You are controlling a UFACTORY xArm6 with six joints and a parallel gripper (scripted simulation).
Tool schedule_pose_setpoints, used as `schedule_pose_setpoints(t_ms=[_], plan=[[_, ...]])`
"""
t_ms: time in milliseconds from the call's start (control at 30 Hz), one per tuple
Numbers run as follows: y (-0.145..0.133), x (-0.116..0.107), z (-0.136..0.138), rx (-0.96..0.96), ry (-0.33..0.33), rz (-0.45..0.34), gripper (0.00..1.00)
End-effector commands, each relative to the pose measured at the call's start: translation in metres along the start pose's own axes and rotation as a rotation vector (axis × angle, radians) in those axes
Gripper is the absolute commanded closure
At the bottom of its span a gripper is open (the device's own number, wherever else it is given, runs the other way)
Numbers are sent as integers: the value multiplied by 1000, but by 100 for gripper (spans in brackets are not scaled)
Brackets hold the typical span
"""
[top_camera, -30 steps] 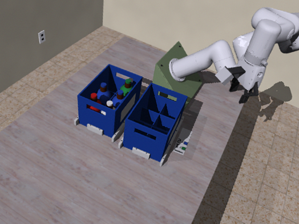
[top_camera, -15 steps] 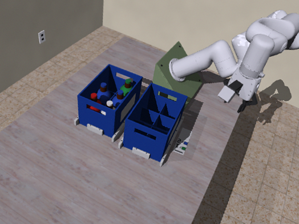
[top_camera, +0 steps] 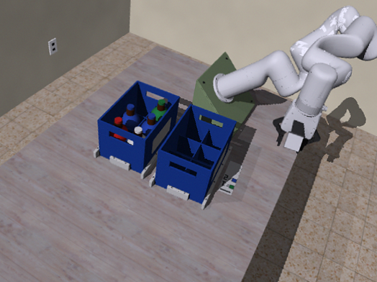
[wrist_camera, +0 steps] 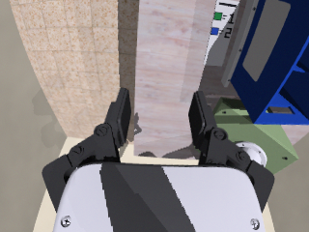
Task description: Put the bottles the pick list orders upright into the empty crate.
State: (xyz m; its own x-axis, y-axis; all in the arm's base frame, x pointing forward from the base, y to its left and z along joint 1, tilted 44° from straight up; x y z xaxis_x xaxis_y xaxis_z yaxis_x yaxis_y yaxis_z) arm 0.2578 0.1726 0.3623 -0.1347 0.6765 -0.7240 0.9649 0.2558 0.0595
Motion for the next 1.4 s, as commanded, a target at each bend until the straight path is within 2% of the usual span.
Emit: schedule_pose_setpoints(t_ms=[0, 133, 200, 700, 767, 1367], plan=[[1, 10, -1, -158, 2, 12, 35], [1, 10, -1, -282, 1, 12, 35], [1, 10, -1, -282, 1, 12, 35], [1, 10, -1, -776, -3, 13, 35], [1, 10, -1, -776, -3, 13, 35], [1, 10, -1, -1336, -5, 13, 35]])
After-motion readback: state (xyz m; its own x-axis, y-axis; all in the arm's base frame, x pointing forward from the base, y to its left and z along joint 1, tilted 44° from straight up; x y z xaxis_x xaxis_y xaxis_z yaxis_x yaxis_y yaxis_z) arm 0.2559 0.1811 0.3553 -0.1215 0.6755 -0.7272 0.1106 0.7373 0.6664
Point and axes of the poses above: the point where the finger pads meet when closed, its own x axis out along the fingers, its own z axis across the jaws, y = z × x, the point moved 6 cm from there along -x, back along the fingers
